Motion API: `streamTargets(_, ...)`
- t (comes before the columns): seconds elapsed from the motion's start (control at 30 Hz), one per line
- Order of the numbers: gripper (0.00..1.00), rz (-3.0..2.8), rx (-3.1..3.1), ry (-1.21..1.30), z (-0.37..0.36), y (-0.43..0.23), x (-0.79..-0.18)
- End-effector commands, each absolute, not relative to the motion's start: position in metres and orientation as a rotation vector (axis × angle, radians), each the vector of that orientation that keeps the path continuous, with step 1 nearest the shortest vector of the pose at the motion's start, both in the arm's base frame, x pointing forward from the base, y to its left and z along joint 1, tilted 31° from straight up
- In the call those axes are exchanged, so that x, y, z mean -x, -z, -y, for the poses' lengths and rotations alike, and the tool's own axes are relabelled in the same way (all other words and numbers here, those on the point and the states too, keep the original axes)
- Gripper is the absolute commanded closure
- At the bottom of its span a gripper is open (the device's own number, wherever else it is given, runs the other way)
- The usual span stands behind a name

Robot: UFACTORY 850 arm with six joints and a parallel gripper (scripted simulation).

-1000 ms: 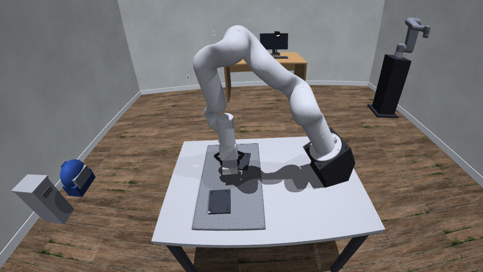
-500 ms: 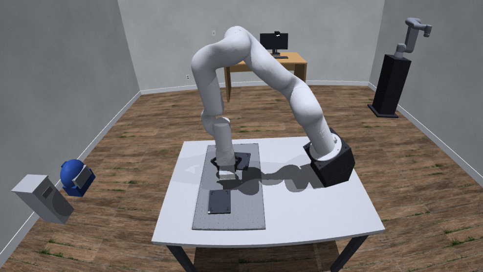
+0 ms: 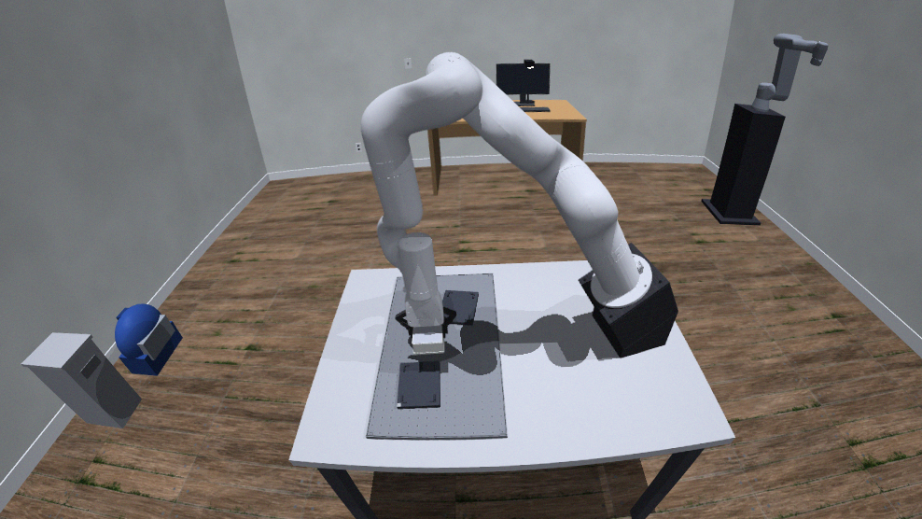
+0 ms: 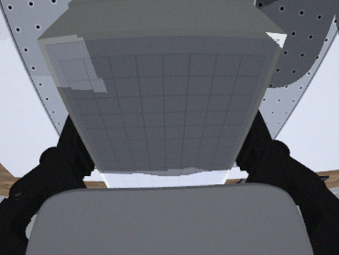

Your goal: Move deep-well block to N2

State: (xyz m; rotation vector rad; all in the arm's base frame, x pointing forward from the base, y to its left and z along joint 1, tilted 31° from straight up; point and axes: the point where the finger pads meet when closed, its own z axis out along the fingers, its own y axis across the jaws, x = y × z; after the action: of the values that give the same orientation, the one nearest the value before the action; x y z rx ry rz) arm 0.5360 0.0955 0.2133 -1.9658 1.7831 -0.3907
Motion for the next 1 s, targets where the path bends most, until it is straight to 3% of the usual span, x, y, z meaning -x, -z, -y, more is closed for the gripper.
streamTargets(0.0, 1.0, -1.783, 1.963, 0.4, -0.11, -0.218, -0.54)
streamTargets(0.97, 1.0, -1.783, 1.963, 0.4, -0.188, -0.24, -0.556)
